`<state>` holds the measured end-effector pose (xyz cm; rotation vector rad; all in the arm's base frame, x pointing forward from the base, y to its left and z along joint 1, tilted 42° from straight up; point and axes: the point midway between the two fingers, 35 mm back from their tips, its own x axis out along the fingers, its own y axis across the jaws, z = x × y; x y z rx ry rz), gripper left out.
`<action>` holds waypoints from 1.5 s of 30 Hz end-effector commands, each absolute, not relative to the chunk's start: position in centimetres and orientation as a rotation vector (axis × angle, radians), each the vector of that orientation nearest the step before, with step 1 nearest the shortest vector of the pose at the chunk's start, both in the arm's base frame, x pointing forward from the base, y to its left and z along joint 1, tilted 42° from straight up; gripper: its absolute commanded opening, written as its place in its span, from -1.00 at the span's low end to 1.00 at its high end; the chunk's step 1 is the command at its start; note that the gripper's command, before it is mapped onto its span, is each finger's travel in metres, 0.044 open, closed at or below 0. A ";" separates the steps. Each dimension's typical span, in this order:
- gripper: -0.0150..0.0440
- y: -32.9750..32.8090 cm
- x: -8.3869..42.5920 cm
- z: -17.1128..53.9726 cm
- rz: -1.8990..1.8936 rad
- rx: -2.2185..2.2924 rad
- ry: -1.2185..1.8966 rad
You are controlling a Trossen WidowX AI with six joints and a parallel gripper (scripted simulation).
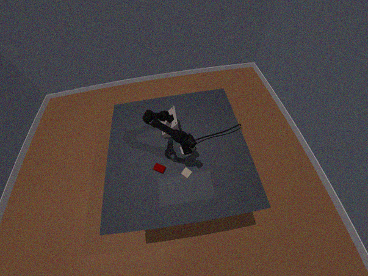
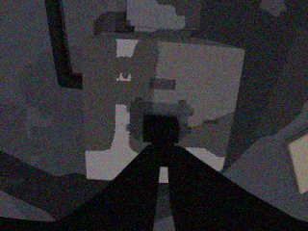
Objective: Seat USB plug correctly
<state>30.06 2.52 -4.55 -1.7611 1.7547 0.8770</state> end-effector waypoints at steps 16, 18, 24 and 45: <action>-0.49 2.3 30.1 -4.7 0.876 -1.768 1.755; -0.49 2.3 30.1 -4.7 0.876 -1.768 1.755; -0.49 2.3 30.1 -4.7 0.876 -1.768 1.755; -0.31 2.5 30.1 -4.6 0.877 -1.765 1.752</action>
